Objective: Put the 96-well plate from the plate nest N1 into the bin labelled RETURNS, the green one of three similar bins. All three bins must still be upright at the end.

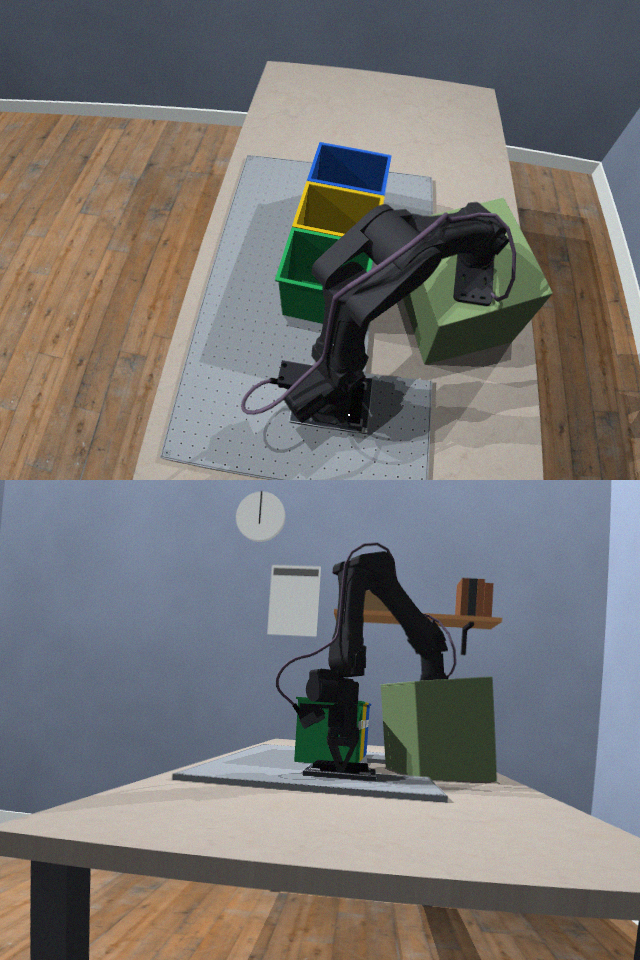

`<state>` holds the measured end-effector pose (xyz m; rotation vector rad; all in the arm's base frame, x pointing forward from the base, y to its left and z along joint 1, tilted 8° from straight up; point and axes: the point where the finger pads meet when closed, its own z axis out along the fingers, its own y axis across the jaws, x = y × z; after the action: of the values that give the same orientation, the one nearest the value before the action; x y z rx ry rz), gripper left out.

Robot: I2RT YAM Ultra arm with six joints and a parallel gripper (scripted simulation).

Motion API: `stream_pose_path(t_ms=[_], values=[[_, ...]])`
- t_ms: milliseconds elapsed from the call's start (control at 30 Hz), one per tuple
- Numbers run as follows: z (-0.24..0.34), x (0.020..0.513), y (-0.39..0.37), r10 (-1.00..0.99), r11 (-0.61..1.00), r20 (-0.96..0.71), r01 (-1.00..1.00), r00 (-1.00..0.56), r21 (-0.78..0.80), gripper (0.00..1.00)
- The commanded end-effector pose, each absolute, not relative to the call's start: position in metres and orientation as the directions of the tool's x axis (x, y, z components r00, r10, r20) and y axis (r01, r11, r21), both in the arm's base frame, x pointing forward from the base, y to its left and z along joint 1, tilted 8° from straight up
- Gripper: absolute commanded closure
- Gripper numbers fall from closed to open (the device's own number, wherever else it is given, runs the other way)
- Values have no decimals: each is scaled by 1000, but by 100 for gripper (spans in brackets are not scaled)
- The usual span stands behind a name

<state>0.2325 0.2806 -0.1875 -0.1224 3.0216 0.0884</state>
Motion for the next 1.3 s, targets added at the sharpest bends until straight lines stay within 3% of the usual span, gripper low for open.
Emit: stream_pose_path(t_ms=[0,1267], values=[[-186,234,276,-83,995,-130,-88,-988,37,100],[-134,225,277,-85,995,-136,-92,-987,46,100]])
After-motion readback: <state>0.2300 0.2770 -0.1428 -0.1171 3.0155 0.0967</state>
